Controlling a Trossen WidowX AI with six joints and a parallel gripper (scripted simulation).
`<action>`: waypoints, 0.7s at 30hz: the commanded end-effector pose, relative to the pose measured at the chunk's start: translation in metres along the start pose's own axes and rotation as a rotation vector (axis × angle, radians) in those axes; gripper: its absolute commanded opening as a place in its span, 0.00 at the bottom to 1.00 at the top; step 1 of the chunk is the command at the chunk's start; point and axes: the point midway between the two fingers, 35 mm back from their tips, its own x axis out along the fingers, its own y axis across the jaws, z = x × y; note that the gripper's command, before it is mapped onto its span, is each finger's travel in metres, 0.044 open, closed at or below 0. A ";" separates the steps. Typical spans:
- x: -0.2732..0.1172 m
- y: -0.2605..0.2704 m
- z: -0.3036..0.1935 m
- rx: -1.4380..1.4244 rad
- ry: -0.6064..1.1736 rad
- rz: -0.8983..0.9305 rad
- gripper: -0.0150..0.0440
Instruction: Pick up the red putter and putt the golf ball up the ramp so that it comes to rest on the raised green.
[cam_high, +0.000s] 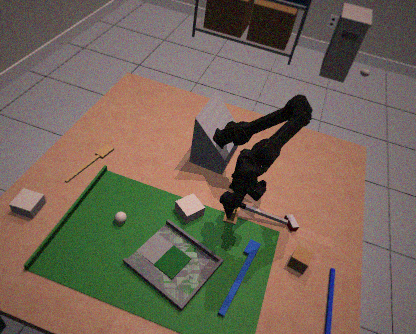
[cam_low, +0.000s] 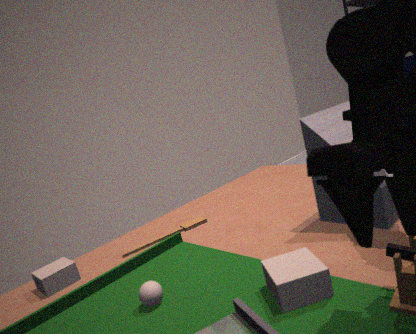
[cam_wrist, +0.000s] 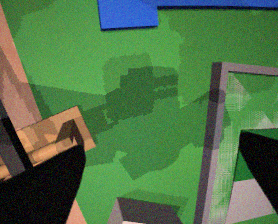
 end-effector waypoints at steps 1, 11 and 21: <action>0.012 0.069 0.027 -0.130 -0.026 0.184 1.00; 0.014 0.121 0.044 -0.237 -0.048 0.328 1.00; 0.037 0.127 0.042 -0.237 -0.049 0.328 1.00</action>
